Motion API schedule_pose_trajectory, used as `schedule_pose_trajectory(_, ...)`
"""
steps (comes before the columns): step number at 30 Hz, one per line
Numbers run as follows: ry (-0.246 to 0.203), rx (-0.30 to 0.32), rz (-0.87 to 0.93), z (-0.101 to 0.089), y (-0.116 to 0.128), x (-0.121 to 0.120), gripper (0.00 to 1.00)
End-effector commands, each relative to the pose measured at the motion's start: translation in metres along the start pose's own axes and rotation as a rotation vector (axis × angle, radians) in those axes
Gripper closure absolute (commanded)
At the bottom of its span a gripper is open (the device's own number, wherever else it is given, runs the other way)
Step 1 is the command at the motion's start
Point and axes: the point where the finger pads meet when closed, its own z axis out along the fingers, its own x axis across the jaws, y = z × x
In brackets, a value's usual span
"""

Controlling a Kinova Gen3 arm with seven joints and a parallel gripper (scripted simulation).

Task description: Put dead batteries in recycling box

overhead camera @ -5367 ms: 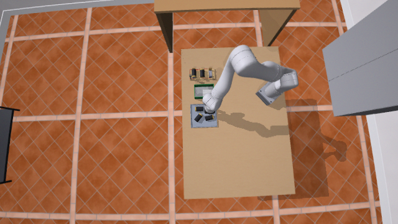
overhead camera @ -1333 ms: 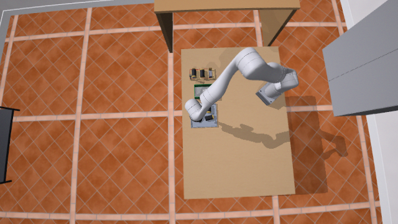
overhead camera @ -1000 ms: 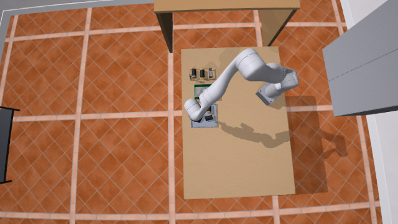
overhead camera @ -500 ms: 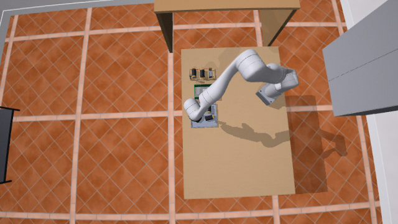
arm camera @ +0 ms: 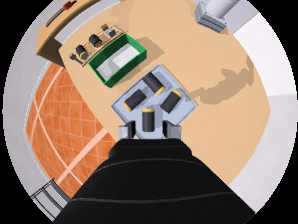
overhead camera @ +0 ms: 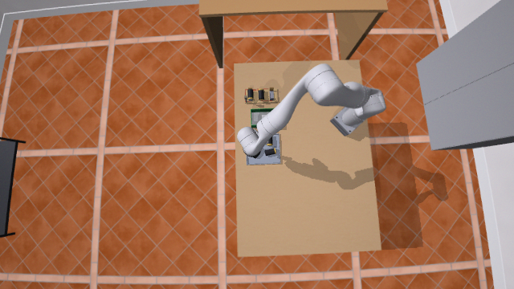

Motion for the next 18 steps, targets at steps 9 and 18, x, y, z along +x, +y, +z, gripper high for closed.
schedule_pose_trajectory(9, -0.001, -0.002, 0.0, 0.045, 0.001, 0.0, 0.1)
schedule_pose_trajectory(18, -0.001, -0.002, 0.0, 0.084, 0.001, 0.0, 0.1)
